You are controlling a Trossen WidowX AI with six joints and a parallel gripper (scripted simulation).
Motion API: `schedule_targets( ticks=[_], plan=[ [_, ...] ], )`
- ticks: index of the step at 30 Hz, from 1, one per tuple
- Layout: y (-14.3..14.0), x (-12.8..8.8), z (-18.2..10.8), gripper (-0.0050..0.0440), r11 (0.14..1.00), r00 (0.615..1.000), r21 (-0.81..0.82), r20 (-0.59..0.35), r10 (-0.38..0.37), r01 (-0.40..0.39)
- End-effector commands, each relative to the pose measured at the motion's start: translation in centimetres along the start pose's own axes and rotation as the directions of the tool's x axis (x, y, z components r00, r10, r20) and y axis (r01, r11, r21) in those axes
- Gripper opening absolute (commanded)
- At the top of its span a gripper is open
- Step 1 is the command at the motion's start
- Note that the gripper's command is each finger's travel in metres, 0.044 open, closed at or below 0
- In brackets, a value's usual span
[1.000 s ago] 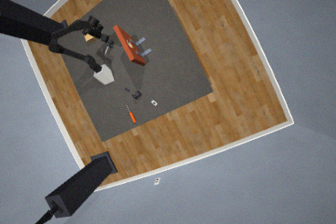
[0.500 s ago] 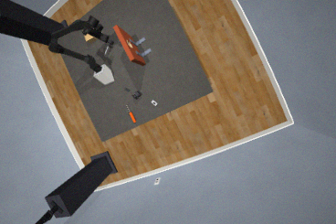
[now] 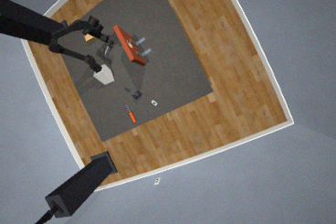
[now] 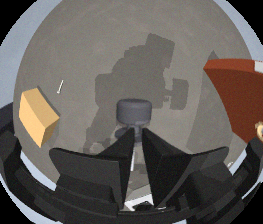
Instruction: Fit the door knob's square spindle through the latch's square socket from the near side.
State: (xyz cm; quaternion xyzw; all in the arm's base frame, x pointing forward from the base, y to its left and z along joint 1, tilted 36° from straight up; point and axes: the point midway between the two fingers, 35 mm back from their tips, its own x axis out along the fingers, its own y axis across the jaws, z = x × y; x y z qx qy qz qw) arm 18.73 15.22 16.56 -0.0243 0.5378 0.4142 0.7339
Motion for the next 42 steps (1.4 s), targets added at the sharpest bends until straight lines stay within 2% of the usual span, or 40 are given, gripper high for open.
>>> schedule_targets(
  ticks=[1,10,12,16,17,42],
  plan=[
    [0.0,0.0,0.0,0.012,1.0,1.0,0.0,0.0,0.0,0.0],
    [0.0,0.0,0.0,0.0336,1.0,1.0,0.0,0.0,0.0,0.0],
    [0.0,0.0,0.0,0.0336,1.0,1.0,0.0,0.0,0.0,0.0],
    [0.1,0.0,-0.3,0.0432,1.0,1.0,-0.005,-0.006,0.012,-0.013],
    [0.1,0.0,-0.3,0.044,1.0,1.0,-0.005,-0.006,0.012,-0.013],
    [0.0,3.7,-0.2,0.044,1.0,1.0,-0.005,-0.007,0.013,-0.013]
  ],
)
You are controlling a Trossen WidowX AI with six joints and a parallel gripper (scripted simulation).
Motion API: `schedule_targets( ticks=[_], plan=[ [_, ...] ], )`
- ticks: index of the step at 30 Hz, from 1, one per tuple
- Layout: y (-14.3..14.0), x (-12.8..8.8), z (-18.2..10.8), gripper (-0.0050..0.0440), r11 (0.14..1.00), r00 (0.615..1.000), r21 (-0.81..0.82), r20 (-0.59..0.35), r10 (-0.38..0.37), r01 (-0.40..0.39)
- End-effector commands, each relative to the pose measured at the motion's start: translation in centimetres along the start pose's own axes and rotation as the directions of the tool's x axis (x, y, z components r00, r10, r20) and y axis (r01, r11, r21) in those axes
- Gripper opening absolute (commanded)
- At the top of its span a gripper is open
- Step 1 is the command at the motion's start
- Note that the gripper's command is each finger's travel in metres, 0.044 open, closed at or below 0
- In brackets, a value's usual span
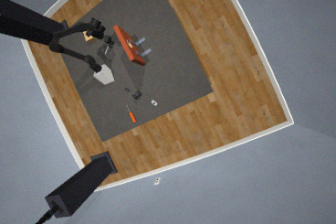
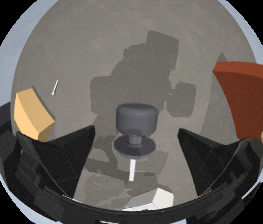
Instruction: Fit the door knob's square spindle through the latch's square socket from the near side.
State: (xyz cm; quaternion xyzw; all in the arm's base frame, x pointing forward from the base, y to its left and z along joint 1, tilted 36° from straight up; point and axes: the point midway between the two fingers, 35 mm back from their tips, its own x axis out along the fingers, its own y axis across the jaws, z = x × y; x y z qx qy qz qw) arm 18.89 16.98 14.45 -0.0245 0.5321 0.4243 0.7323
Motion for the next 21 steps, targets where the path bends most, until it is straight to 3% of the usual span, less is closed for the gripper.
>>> schedule_targets(
  ticks=[1,21],
  plan=[
    [-0.2,1.1,-0.3,0.044,1.0,1.0,0.011,-0.014,-0.003,0.003],
    [-0.1,3.5,-0.5,0.044,1.0,1.0,0.011,-0.014,-0.003,0.003]
  ],
)
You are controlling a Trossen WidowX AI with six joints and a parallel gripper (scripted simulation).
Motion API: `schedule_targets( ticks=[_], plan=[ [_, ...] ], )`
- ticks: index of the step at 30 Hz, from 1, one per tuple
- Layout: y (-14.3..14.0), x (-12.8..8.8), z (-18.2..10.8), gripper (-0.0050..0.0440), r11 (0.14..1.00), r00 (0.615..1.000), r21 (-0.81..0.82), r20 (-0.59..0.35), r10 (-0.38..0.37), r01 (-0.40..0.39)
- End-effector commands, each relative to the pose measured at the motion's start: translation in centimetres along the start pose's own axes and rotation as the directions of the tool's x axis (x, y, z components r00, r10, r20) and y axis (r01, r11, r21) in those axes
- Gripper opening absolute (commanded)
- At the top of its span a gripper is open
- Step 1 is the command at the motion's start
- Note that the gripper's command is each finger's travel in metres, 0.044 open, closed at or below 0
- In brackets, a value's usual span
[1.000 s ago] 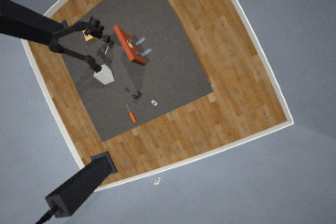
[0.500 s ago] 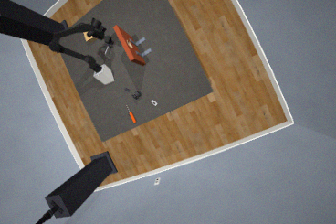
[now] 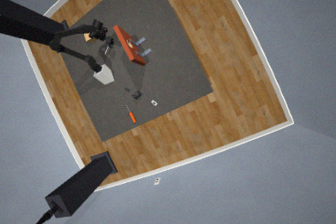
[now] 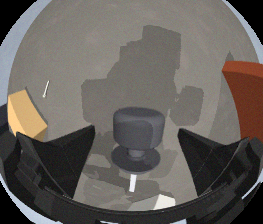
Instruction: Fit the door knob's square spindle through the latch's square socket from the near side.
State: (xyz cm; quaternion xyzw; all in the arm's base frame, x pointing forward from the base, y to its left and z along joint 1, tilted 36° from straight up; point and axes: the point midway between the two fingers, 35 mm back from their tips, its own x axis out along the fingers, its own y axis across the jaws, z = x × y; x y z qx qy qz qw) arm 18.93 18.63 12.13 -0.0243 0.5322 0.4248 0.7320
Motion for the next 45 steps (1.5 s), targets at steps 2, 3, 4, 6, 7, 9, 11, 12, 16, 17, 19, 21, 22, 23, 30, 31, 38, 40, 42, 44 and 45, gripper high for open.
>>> schedule_targets(
  ticks=[2,3,4,6,7,9,11,12,16,17,19,21,22,23,30,31,38,40,42,44,45],
  plan=[
    [-0.2,1.0,-0.3,0.044,1.0,1.0,0.011,-0.013,-0.004,0.004],
    [-0.2,1.1,-0.3,0.044,1.0,1.0,0.011,-0.013,-0.004,0.004],
    [-0.2,1.3,-0.3,0.044,1.0,1.0,0.011,-0.013,-0.004,0.004],
    [-0.2,1.6,-0.3,0.044,1.0,1.0,0.011,-0.013,-0.004,0.004],
    [-0.2,1.7,-0.4,0.044,1.0,1.0,0.011,-0.013,-0.004,0.004],
    [-0.2,2.0,-0.4,0.044,1.0,1.0,0.011,-0.013,-0.004,0.004],
    [-0.2,2.2,-0.4,0.044,1.0,1.0,0.011,-0.013,-0.004,0.004],
    [-0.2,2.2,-0.4,0.044,1.0,1.0,0.011,-0.013,-0.004,0.004],
    [-0.2,2.2,-0.4,0.044,1.0,1.0,0.011,-0.013,-0.004,0.004],
    [-0.2,2.2,-0.4,0.044,1.0,1.0,0.011,-0.013,-0.004,0.004],
    [-0.2,2.2,-0.4,0.044,1.0,1.0,0.011,-0.013,-0.004,0.004],
    [-0.2,2.2,-0.4,0.044,1.0,1.0,0.011,-0.013,-0.004,0.004],
    [-0.2,2.2,-0.4,0.044,1.0,1.0,0.011,-0.013,-0.004,0.004],
    [-0.2,2.2,-0.4,0.044,1.0,1.0,0.011,-0.013,-0.004,0.004],
    [-0.2,2.3,-0.4,0.0337,1.0,1.0,0.011,-0.013,-0.004,0.004],
    [-0.2,2.3,-0.4,0.0331,1.0,1.0,0.011,-0.013,-0.004,0.004],
    [-0.2,2.3,-0.4,0.0297,1.0,1.0,0.011,-0.013,-0.004,0.004],
    [-0.2,2.3,-0.4,0.0284,1.0,1.0,0.011,-0.013,-0.004,0.004],
    [-0.2,2.3,-0.4,0.0271,1.0,1.0,0.011,-0.013,-0.004,0.004],
    [-0.2,2.3,-0.4,0.0257,1.0,1.0,0.011,-0.013,-0.004,0.004],
    [-0.2,2.3,-0.4,0.0251,1.0,1.0,0.011,-0.013,-0.004,0.004]
  ],
)
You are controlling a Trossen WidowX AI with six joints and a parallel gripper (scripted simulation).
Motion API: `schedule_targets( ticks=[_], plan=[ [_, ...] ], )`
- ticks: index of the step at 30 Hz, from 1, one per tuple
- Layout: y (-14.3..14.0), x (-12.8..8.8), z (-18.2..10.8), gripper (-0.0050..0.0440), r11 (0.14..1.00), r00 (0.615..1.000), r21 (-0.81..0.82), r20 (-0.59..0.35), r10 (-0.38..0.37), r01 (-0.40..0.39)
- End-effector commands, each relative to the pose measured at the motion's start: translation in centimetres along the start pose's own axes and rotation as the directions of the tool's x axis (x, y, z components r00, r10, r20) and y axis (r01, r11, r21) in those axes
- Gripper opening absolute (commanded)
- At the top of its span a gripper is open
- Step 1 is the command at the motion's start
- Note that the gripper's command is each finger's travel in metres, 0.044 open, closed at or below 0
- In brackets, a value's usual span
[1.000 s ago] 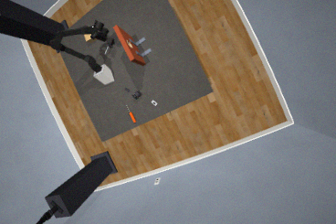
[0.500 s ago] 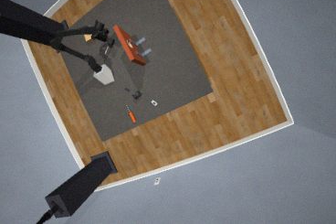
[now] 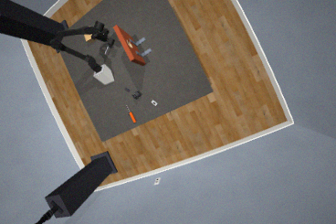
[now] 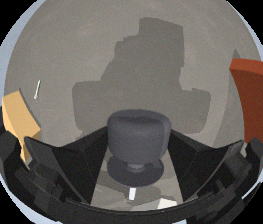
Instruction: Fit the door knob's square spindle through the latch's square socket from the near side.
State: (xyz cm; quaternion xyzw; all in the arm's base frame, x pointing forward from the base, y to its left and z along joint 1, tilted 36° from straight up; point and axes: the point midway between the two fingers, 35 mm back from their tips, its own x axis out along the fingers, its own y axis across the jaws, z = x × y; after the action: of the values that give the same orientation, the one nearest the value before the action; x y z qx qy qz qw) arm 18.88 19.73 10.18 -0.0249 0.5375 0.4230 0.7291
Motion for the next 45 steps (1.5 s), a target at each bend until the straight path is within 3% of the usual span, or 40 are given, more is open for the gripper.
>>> schedule_targets(
  ticks=[1,4,6,13,45],
  plan=[
    [-0.1,0.1,0.0,0.0244,1.0,1.0,0.006,-0.002,-0.004,0.004],
    [-0.1,-0.4,0.0,0.0172,1.0,1.0,0.006,-0.002,-0.004,0.004],
    [-0.1,-0.4,0.0,0.0172,1.0,1.0,0.006,-0.002,-0.004,0.004],
    [-0.1,-0.5,0.0,0.0004,1.0,1.0,0.006,-0.002,-0.004,0.004],
    [0.0,-6.8,0.0,0.0,1.0,1.0,0.006,-0.002,-0.004,0.004]
  ],
)
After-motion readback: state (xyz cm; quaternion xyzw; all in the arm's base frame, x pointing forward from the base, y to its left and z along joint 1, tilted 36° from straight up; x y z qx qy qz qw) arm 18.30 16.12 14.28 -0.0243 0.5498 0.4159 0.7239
